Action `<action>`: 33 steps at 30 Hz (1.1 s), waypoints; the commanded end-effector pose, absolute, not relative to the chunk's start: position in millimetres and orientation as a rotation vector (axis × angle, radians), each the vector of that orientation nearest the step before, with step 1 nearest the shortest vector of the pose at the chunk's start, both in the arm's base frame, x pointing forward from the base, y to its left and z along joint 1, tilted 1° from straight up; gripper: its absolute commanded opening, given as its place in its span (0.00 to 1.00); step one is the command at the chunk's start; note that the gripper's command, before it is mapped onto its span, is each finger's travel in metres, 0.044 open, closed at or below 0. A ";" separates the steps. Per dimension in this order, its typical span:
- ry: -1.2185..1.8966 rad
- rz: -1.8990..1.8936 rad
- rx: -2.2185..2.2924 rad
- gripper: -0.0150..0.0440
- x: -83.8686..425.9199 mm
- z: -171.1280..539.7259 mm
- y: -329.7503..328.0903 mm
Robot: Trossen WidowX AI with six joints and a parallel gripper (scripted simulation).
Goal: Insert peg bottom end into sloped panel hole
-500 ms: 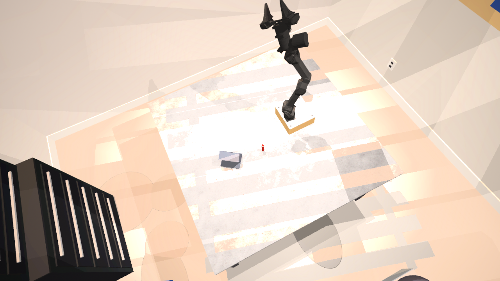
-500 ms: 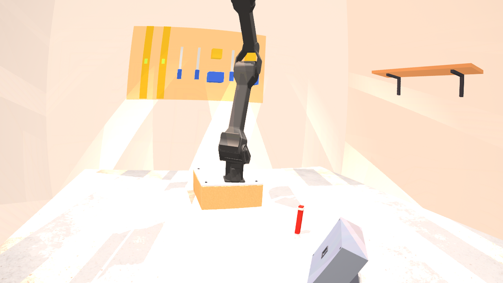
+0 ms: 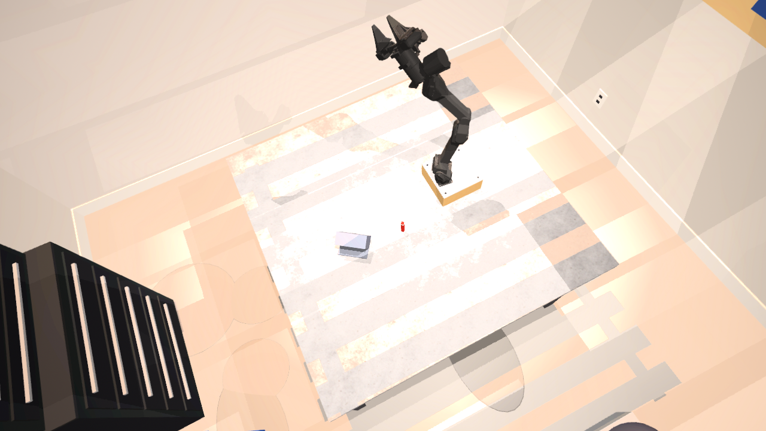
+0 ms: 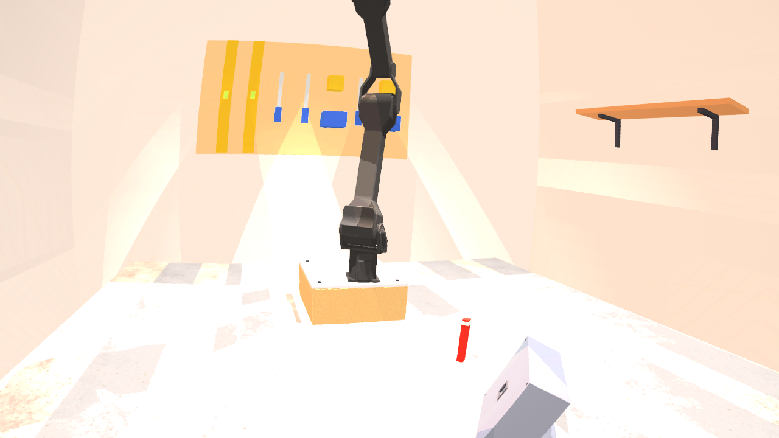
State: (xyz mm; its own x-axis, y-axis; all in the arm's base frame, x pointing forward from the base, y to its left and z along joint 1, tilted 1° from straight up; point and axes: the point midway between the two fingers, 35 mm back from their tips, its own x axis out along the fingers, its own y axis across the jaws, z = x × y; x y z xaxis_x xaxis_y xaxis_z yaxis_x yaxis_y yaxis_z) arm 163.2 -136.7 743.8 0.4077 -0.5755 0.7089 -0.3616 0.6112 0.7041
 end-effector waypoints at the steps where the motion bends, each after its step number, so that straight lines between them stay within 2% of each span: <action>1: -1.070 -0.218 0.945 1.00 200.9 723.6 -142.4; 20: -0.477 -0.315 0.794 1.00 343.6 604.8 -110.2; 33: -0.069 -0.273 0.613 1.00 408.7 500.2 -56.7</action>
